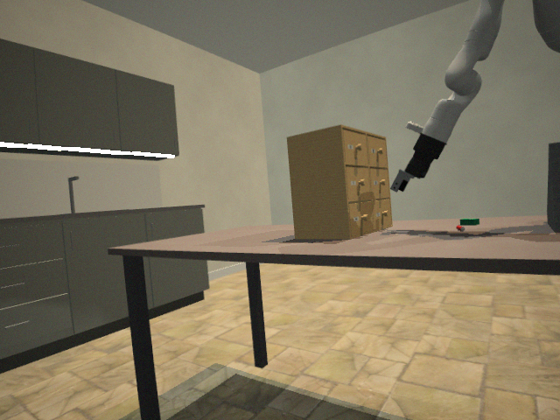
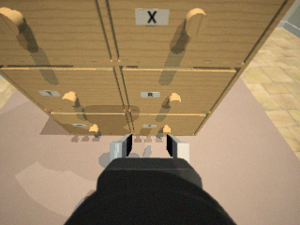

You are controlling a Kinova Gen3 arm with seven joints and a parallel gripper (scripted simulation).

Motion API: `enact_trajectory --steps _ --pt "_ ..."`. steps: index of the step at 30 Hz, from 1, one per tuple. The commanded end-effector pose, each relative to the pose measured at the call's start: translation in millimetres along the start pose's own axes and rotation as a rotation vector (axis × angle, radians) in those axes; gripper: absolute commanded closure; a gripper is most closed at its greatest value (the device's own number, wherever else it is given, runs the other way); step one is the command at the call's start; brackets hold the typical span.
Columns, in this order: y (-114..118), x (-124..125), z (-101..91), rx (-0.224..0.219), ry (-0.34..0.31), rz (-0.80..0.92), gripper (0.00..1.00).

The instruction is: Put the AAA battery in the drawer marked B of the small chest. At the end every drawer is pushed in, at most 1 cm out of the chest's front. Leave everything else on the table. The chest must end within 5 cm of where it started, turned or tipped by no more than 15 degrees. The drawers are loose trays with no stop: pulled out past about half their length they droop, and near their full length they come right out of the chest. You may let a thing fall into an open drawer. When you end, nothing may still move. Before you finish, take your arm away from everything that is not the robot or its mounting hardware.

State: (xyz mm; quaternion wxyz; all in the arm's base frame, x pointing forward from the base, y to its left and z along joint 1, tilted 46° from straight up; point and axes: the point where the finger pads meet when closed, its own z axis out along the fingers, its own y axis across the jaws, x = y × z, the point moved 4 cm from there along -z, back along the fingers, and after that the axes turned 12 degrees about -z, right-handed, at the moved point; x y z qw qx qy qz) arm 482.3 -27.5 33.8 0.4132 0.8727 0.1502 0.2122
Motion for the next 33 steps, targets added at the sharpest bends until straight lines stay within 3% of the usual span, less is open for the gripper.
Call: enact_trajectory --steps 1,21,33 --pt "-3 3 -3.1 0.003 -0.002 -0.001 0.0" --pt "-3 5 -13.1 0.015 -0.05 -0.001 0.0" --pt "-3 7 -27.3 0.029 -0.122 -0.002 0.0"
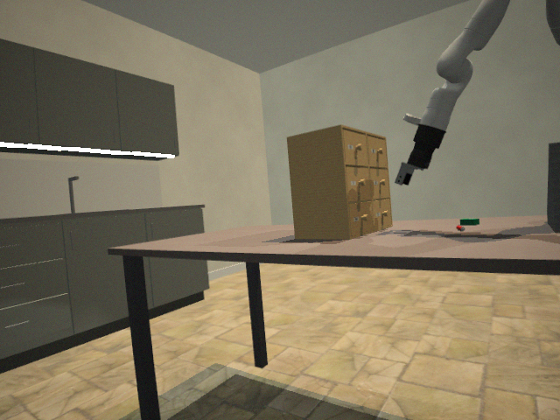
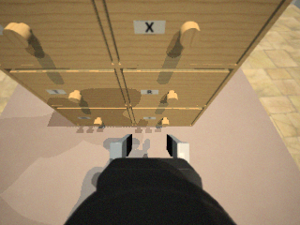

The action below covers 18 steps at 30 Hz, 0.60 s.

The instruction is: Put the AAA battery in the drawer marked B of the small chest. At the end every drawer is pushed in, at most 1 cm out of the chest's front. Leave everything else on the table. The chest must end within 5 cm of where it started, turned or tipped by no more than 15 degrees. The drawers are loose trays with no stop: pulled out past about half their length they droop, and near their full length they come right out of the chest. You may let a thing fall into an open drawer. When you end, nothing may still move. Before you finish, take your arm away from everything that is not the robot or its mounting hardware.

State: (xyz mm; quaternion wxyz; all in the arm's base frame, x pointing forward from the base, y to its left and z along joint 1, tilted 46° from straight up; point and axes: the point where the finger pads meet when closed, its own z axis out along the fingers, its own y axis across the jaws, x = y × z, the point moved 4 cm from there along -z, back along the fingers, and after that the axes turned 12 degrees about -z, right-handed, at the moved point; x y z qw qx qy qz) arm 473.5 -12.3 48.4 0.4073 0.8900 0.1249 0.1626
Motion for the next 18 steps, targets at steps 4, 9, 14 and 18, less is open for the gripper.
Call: enact_trajectory --steps 4,9,14,18 --pt "-4 4 -10.0 0.005 -0.034 -0.012 0.0" --pt "-4 4 -17.4 0.012 -0.072 -0.012 0.0" --pt "-4 4 -26.8 0.022 -0.119 -0.012 0.0" --pt "-4 4 -34.4 0.029 -0.158 -0.012 0.0"
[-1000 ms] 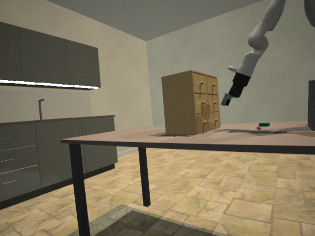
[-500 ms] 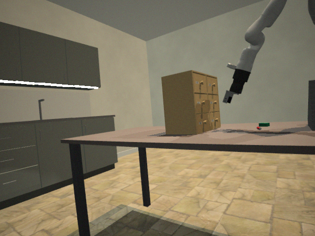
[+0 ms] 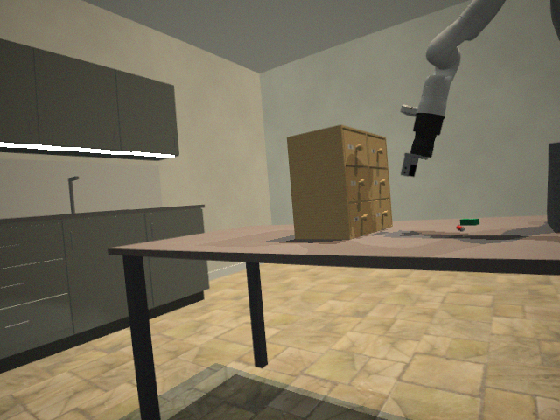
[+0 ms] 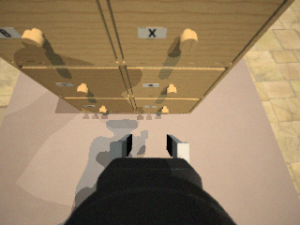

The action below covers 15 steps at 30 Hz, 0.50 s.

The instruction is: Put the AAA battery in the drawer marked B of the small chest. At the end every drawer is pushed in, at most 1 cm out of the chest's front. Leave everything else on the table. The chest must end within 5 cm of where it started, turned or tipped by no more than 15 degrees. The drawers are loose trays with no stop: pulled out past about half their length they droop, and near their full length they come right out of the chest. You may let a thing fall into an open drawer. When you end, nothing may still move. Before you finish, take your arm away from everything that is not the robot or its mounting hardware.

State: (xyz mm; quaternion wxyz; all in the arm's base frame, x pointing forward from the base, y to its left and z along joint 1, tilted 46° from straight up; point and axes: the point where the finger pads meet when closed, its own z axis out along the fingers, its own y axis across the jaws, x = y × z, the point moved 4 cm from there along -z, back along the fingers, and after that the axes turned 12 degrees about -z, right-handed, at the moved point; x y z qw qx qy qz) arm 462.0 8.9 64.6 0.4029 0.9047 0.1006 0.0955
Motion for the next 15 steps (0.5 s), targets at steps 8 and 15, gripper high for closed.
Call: enact_trajectory --steps 8,15 --pt "-3 2 -16.7 0.013 -0.071 -0.006 0.0" --pt "-2 0 -27.1 0.026 -0.135 -0.003 0.0"
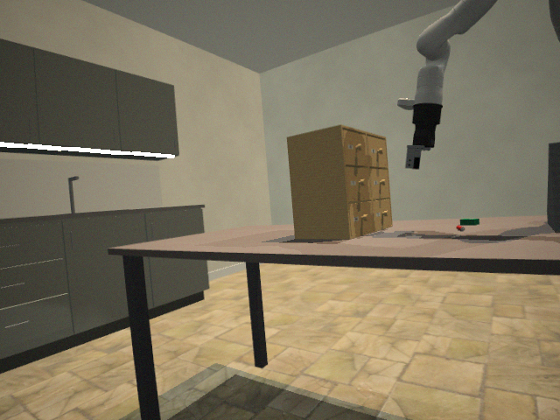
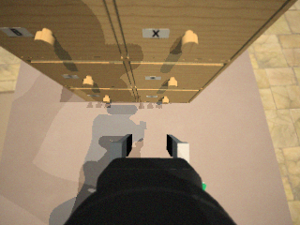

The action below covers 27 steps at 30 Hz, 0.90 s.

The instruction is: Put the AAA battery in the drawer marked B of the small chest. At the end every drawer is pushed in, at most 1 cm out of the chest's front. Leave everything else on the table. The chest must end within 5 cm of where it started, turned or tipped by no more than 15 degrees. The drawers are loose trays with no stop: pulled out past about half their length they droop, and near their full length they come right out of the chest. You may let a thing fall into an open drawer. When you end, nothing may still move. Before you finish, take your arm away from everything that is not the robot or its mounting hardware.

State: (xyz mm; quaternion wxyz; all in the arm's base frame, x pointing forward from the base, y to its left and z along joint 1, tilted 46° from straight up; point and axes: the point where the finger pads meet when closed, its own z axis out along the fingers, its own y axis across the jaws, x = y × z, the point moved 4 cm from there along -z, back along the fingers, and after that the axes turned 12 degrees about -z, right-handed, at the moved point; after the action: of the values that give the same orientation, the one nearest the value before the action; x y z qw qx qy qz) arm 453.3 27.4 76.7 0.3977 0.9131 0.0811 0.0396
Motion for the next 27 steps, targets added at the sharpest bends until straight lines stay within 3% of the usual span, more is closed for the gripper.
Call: enact_trajectory --steps 1,27 --pt "2 2 -5.6 0.004 -0.026 0.004 0.0" --pt "1 -4 -28.3 0.032 -0.153 0.004 0.0"
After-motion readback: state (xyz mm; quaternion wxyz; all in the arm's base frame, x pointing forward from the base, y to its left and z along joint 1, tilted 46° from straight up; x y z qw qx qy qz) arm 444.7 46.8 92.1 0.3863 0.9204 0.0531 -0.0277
